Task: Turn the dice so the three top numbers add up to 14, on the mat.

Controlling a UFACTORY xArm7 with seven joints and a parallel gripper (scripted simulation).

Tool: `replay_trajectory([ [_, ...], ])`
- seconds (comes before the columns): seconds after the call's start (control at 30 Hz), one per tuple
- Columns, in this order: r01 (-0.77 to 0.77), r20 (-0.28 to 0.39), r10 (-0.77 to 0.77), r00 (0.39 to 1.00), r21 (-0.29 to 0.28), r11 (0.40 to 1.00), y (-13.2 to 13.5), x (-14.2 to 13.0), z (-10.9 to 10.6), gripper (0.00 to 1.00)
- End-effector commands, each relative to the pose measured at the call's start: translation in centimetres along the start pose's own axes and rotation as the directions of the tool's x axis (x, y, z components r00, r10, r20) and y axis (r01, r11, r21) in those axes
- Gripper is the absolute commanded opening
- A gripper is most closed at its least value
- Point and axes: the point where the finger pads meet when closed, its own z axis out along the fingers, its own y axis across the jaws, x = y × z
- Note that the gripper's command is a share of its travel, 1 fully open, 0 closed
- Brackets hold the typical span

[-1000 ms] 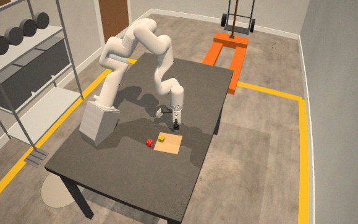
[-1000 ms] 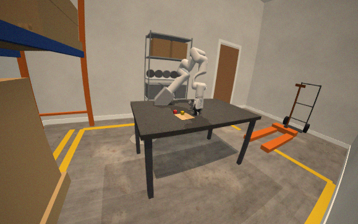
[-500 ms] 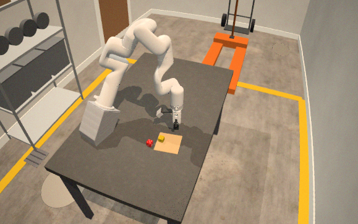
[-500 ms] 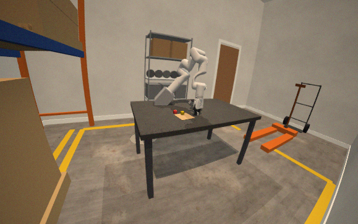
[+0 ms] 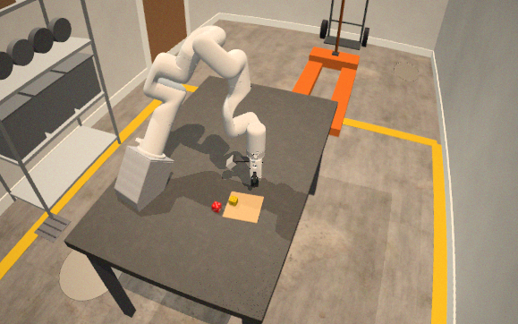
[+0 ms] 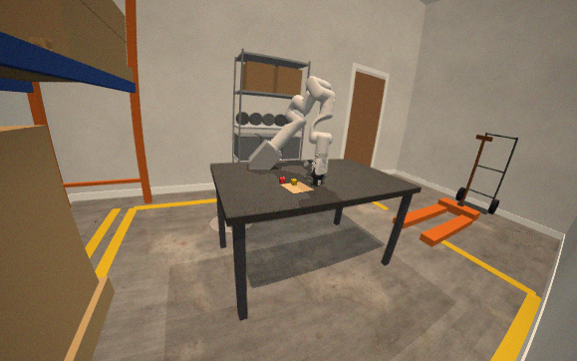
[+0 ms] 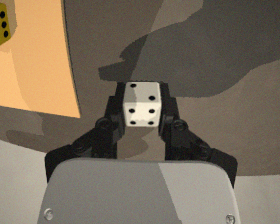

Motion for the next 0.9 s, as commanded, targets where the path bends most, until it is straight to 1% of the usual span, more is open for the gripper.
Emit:
replay_trajectory([
  [0.0, -0.001, 0.004, 0.001, 1.0, 0.003, 1.0, -0.1, -0.1, -1.5, 0.27],
  [0.13, -0.001, 0.004, 0.001, 1.0, 0.003, 1.0, -0.1, -0.1, -3.8, 0.27],
  [0.2, -0.001, 0.004, 0.001, 1.0, 0.003, 1.0, -0.1, -0.1, -3.8, 0.27],
  [0.37, -0.001, 0.004, 0.001, 1.0, 0.003, 1.0, -0.1, -0.1, -6.6, 0.27],
  [0.5, -0.001, 0.004, 0.001, 1.0, 0.003, 1.0, -0.1, -0.1, -8.2, 0.27],
  [0.67, -0.001, 0.004, 0.001, 1.0, 0.003, 1.0, -0.1, -0.1, -9.3, 0.27],
  [0.87, -0.001, 0.004, 0.001, 1.0, 0.003, 1.0, -0.1, -0.1, -9.6, 0.27],
])
